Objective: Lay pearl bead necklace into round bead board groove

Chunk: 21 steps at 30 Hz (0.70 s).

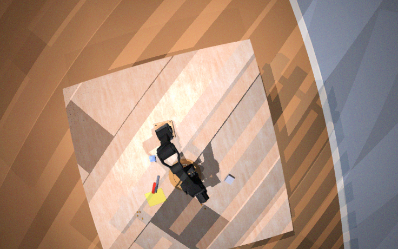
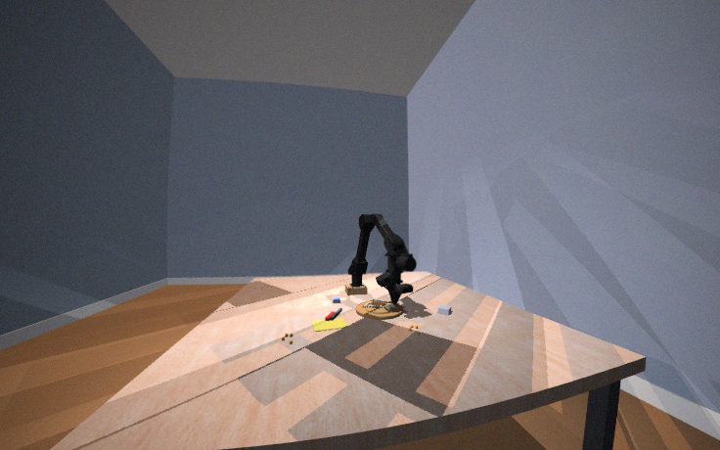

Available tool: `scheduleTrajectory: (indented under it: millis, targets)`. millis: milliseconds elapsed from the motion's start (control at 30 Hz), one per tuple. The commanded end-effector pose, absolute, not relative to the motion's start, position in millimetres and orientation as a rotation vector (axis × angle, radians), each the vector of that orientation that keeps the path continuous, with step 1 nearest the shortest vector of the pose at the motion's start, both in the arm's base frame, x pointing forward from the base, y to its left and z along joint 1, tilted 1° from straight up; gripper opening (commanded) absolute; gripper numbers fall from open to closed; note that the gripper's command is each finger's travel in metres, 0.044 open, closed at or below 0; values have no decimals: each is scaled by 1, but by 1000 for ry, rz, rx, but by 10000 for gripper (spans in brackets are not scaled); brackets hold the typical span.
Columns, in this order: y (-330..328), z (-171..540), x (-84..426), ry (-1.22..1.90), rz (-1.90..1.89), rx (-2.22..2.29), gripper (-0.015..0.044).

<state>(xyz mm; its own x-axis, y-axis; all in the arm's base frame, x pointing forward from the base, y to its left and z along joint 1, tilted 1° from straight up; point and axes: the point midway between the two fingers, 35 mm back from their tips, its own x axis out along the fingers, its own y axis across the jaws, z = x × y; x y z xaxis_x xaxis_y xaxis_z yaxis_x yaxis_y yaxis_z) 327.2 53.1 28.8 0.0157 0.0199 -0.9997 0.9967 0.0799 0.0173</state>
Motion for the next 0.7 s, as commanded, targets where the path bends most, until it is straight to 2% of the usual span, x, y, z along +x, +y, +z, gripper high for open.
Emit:
scheduleTrajectory:
  millis: [0,667]
  targets:
    - [54,24,328,1250,-1132,1176,0]
    - [54,13,328,1250,-1132,1176,0]
